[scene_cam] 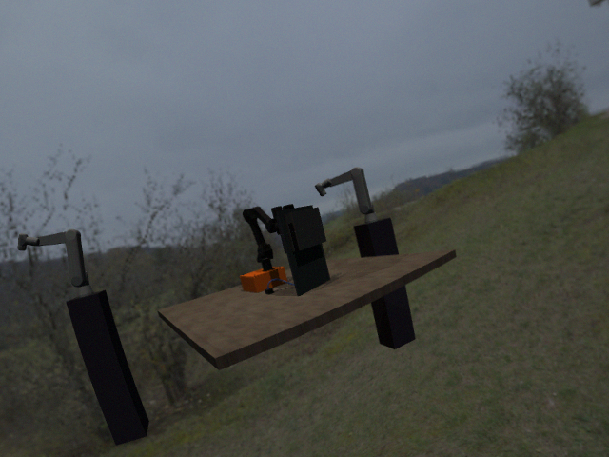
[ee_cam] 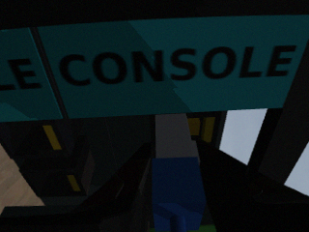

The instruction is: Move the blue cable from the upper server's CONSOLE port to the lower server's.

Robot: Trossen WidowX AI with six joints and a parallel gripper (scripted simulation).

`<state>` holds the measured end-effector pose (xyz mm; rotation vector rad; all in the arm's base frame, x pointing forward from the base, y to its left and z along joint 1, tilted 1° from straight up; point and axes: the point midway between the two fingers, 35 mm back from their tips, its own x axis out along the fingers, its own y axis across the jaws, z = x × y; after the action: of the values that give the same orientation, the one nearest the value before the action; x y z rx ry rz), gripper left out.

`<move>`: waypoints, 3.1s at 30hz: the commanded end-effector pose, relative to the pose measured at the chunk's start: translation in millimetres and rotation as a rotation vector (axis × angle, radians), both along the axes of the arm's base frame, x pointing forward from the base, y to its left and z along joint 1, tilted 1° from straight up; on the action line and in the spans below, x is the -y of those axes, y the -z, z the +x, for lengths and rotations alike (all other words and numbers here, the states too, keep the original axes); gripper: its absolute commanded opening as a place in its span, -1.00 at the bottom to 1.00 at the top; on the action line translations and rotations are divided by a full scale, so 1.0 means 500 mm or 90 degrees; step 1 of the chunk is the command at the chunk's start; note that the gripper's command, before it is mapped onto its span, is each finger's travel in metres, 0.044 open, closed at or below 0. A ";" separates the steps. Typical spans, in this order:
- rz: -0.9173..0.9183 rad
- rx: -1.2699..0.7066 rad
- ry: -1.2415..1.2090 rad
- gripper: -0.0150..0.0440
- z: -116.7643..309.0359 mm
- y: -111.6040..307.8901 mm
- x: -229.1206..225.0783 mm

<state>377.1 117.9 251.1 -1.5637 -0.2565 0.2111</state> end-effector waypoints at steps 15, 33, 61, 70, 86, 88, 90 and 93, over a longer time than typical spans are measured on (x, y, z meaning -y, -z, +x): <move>-0.003 0.000 0.001 -0.49 -0.017 0.002 0.011; -0.003 -0.001 0.001 -0.49 -0.031 0.003 0.022; -0.004 -0.001 0.001 -0.49 -0.053 0.004 0.042; -0.004 -0.001 0.001 -0.49 -0.059 0.004 0.050; -0.005 -0.002 0.001 -0.49 -0.072 0.005 0.065; -0.005 -0.002 0.001 -0.49 -0.074 0.005 0.067; -0.005 -0.002 0.001 -0.49 -0.075 0.005 0.069; -0.005 -0.002 0.001 -0.49 -0.078 0.005 0.073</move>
<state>340.9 83.0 247.9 -1.5677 -0.2462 0.2146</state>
